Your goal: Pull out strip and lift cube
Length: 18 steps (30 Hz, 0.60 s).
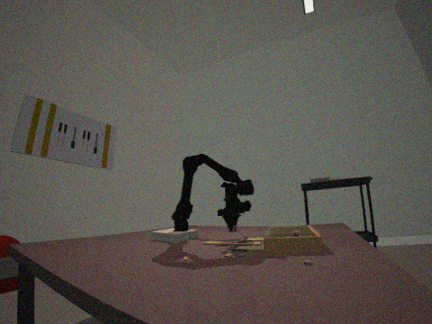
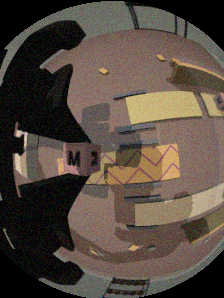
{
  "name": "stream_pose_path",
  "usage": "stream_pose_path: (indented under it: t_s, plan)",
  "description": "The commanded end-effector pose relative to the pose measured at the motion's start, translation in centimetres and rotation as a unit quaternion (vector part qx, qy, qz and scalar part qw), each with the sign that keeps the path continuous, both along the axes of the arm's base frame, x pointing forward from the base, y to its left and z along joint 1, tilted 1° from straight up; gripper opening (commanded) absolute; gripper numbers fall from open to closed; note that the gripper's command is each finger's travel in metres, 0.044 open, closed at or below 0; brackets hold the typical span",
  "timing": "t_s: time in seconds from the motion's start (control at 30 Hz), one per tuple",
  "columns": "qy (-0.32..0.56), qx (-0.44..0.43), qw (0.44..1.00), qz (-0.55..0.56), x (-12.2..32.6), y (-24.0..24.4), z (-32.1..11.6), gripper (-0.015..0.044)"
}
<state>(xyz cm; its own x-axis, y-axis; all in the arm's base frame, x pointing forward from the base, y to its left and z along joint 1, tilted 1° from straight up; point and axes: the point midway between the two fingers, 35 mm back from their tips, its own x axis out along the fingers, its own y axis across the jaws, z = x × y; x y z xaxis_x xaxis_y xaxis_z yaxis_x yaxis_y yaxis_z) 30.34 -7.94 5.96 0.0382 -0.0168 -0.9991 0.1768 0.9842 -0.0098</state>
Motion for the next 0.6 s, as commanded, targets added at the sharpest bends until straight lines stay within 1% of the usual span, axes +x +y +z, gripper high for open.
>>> stream_pose_path:
  t_s: [0.0, 0.07, 0.27, 0.57]
  plan:
    - [0.001, -0.002, 1.0, -0.002, -0.9, 0.2, -0.2, 0.0]
    - [0.001, -0.002, 1.0, -0.002, -0.9, 0.2, 0.2, 0.0]
    - [0.001, -0.002, 1.0, -0.002, -1.0, 0.3, 3.3, 0.0]
    - [0.001, -0.002, 1.0, -0.002, -1.1, 0.3, 3.4, 0.0]
